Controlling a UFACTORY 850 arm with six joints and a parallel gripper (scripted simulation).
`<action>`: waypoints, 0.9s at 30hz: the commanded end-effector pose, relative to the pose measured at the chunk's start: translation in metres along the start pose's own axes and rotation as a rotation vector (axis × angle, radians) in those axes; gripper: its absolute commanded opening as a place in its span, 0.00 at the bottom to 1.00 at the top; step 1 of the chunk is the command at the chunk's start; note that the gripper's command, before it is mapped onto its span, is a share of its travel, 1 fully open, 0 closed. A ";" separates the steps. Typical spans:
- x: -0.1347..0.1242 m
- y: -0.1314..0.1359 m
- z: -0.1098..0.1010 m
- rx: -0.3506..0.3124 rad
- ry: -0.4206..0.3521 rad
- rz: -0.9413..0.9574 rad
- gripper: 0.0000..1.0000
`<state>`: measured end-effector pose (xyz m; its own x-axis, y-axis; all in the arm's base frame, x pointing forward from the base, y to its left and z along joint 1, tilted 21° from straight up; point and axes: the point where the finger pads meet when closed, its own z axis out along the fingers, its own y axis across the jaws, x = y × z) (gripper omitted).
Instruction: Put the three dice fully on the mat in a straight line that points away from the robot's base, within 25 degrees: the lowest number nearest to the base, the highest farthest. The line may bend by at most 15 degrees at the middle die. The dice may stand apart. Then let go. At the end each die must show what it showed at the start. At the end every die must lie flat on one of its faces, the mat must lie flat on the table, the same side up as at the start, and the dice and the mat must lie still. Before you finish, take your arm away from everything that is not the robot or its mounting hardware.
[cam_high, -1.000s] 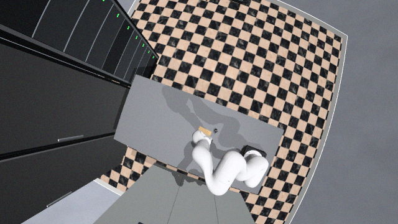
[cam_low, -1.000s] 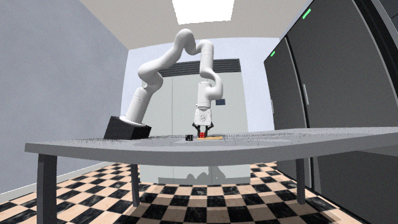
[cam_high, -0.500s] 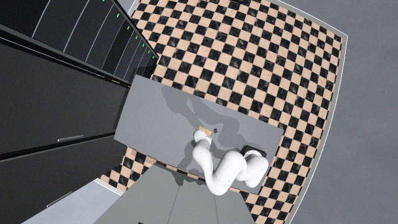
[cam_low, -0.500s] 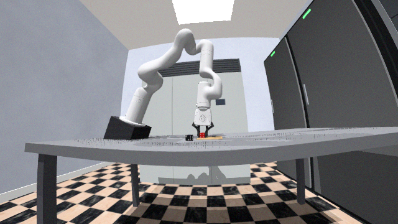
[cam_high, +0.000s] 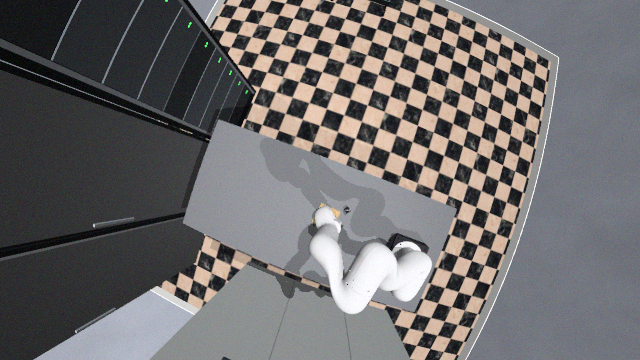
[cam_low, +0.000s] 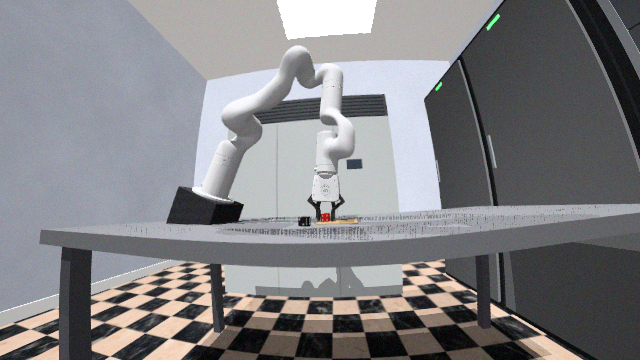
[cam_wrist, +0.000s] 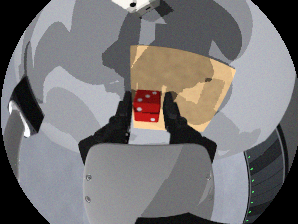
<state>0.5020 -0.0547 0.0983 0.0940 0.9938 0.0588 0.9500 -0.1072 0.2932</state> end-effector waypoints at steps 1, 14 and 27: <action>0.000 0.000 0.000 -0.073 -0.035 -0.002 0.47; 0.001 -0.001 -0.016 -0.073 -0.035 -0.002 0.47; 0.002 -0.003 -0.046 -0.073 -0.035 -0.002 0.47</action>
<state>0.4882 -0.0540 0.1325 0.0996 0.9944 0.0364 0.9306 -0.1061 0.3504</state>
